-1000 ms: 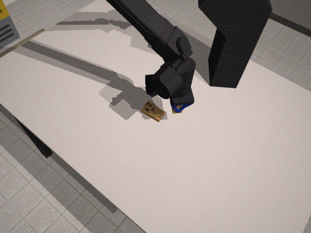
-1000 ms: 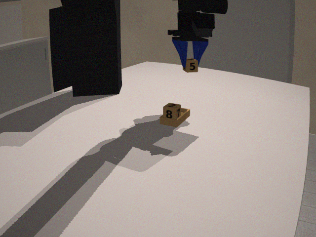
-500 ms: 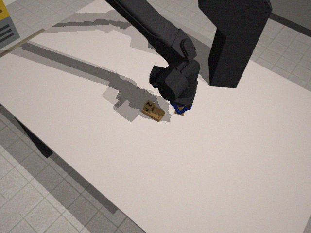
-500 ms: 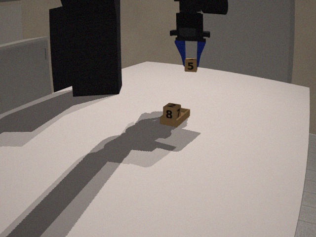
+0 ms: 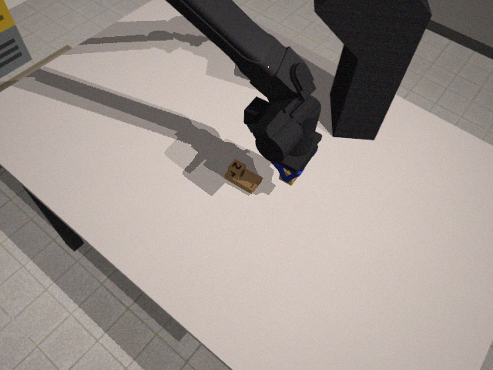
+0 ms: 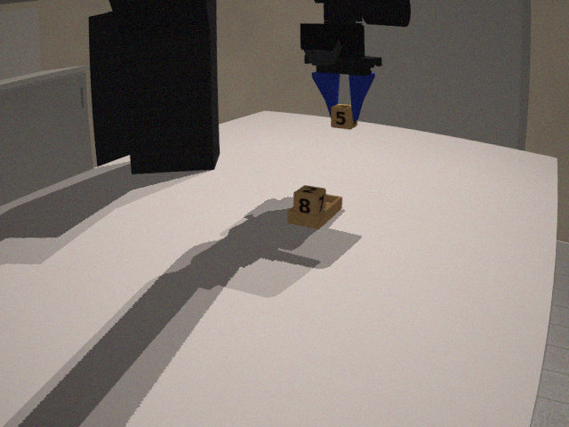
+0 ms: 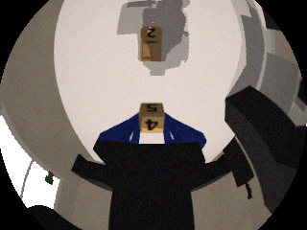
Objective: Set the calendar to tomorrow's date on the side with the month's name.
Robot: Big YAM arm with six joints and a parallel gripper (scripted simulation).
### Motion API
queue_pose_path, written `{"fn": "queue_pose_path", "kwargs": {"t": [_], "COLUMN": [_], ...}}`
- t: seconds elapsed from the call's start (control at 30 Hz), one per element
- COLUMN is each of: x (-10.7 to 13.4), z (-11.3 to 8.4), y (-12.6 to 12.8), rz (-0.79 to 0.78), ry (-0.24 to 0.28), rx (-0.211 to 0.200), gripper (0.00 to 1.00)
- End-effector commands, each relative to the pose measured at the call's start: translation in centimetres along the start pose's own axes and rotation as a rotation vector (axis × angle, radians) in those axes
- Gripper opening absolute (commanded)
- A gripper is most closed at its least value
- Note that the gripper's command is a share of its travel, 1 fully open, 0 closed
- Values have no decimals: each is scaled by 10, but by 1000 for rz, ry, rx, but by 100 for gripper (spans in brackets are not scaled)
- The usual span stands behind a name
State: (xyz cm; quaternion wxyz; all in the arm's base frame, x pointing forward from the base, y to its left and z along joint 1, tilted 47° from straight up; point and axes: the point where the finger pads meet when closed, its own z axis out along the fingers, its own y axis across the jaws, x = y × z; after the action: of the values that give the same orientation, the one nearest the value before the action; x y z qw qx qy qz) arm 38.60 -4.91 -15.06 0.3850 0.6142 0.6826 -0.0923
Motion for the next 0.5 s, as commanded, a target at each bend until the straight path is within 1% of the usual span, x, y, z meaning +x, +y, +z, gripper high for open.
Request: {"fn": "queue_pose_path", "kwargs": {"t": [0.0,0.43,0.47], "x": [6,5,3], "z": [-1,1,3], "y": [5,4,1], "rz": [29,33,31], "ry": [1,-1,-2], "rx": [-17,-14,-5], "gripper": [27,27,27]}}
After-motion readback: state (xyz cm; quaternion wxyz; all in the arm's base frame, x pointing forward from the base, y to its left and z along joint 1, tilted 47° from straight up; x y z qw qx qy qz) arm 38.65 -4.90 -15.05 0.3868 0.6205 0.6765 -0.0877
